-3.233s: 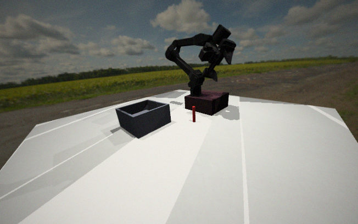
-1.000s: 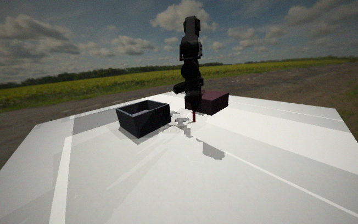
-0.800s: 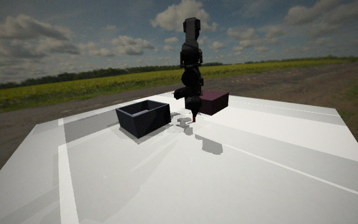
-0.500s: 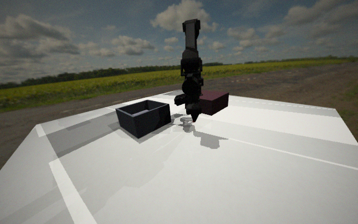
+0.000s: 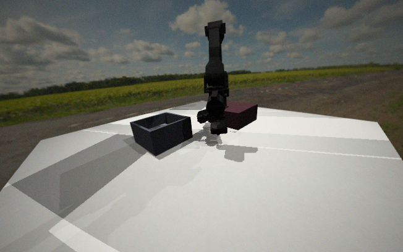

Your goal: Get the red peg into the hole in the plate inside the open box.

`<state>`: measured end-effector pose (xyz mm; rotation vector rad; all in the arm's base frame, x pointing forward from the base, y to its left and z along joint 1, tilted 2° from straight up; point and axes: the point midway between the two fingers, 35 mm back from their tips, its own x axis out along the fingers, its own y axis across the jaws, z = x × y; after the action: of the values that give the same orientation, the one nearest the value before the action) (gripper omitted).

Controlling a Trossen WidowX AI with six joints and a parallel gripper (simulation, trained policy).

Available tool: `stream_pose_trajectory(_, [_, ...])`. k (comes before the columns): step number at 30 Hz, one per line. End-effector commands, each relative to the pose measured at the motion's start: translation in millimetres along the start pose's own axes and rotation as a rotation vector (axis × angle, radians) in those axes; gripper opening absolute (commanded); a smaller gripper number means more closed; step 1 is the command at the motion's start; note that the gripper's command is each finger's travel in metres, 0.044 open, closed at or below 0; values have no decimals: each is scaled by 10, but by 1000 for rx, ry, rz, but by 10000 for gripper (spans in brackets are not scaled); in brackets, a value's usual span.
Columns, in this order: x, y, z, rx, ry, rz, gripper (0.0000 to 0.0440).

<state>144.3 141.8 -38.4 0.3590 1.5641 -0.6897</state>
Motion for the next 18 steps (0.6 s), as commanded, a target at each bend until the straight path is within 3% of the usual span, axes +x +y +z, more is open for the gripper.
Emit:
stream_pose_trajectory(1, [-101,87,26,-17,-19,15,0])
stream_pose_trajectory(18, [-824,219,293,-6,-106,86,0])
